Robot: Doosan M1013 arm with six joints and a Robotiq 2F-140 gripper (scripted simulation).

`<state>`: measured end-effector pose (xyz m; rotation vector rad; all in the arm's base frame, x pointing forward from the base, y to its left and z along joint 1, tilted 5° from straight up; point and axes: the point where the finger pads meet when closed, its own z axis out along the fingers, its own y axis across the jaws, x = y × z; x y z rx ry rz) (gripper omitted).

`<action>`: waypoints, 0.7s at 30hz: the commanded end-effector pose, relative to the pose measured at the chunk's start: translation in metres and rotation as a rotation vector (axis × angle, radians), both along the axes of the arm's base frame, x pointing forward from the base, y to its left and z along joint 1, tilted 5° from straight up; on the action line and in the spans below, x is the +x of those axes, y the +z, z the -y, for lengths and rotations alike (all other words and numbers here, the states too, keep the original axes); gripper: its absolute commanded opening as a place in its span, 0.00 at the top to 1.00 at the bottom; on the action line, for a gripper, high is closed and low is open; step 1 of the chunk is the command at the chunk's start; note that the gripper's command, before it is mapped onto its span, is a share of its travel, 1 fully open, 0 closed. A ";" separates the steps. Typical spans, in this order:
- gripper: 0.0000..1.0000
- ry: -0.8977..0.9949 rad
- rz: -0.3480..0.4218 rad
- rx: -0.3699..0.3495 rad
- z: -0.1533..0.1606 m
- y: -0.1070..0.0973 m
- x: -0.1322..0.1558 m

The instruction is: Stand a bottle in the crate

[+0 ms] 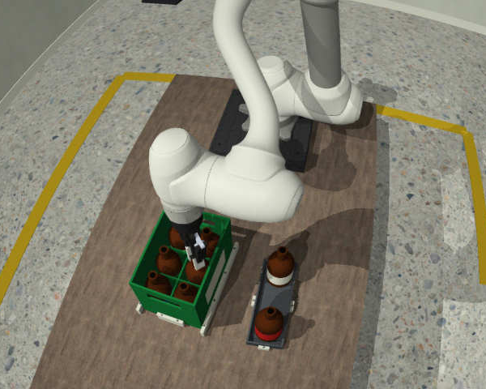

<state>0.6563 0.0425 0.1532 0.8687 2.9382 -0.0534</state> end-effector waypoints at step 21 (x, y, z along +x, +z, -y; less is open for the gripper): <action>0.62 0.000 0.000 0.000 0.000 0.000 0.000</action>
